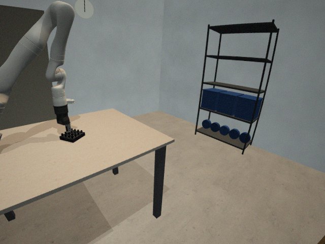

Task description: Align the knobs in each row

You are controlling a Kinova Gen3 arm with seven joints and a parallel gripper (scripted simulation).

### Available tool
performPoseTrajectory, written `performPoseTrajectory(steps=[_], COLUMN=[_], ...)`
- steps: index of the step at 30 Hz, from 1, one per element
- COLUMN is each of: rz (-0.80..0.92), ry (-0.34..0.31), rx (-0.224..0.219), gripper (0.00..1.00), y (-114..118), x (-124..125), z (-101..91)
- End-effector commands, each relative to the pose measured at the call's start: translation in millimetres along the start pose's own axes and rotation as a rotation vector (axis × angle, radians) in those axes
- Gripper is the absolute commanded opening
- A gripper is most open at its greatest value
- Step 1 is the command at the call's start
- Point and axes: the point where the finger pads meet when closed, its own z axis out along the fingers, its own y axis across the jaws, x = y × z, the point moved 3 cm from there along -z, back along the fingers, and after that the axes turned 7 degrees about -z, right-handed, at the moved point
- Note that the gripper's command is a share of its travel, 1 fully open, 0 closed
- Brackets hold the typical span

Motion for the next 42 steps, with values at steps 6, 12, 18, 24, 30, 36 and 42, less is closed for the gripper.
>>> performPoseTrajectory(steps=[6,12,18,24,30,36,42], rz=[-0.059,-0.093,-0.12,-0.144,-0.155,-0.165,-0.17], ry=[0.0,0.0,0.0,0.0,0.0,0.0,0.0], rx=[0.0,0.0,0.0,0.0,0.0,0.0,0.0], gripper=[0.3,0.3,0.3,0.3,0.3,0.3,0.3], y=[0.2,0.2,0.2,0.2,0.2,0.2,0.2], x=[0.3,0.3,0.3,0.3,0.3,0.3,0.3], z=[-0.3,-0.3,-0.3,-0.3,-0.3,-0.3,-0.3])
